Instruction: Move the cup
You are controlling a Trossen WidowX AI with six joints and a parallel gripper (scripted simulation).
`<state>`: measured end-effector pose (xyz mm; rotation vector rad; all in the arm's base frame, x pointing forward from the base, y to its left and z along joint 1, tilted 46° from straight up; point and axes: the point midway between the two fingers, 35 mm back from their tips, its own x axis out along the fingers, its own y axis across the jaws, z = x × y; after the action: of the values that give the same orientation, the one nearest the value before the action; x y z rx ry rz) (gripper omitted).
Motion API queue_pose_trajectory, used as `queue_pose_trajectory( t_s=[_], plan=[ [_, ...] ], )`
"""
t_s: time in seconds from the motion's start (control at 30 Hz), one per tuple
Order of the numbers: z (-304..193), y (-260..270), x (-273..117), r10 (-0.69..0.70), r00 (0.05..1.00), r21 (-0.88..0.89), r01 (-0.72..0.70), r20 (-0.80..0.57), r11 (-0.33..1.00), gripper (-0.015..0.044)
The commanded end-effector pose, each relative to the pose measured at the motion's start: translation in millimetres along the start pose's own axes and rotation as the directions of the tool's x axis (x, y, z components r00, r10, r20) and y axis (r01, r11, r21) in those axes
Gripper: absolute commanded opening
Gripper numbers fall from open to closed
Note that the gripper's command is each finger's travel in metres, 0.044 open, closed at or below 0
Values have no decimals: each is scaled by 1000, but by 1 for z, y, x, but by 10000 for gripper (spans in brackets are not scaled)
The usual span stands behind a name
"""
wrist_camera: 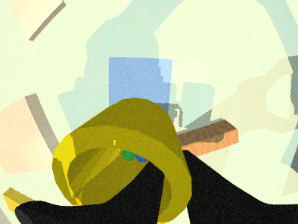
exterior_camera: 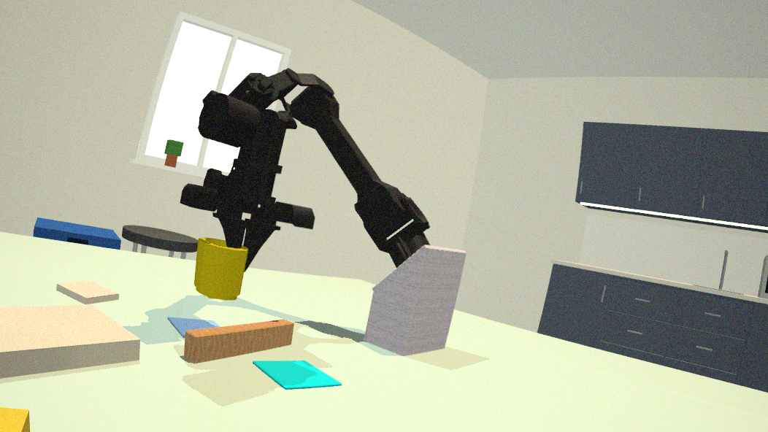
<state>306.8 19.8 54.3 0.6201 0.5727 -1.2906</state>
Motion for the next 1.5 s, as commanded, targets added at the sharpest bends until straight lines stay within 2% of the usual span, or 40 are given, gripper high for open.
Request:
queue_pose_trajectory(
  t_s=[0.0,1.47],
  plan=[
    [-13,-6,0,-5,1000,2,5,-4,1000,0],
    [-128,-58,-4,-6,1000,2,6,-10,1000,0]
  ],
)
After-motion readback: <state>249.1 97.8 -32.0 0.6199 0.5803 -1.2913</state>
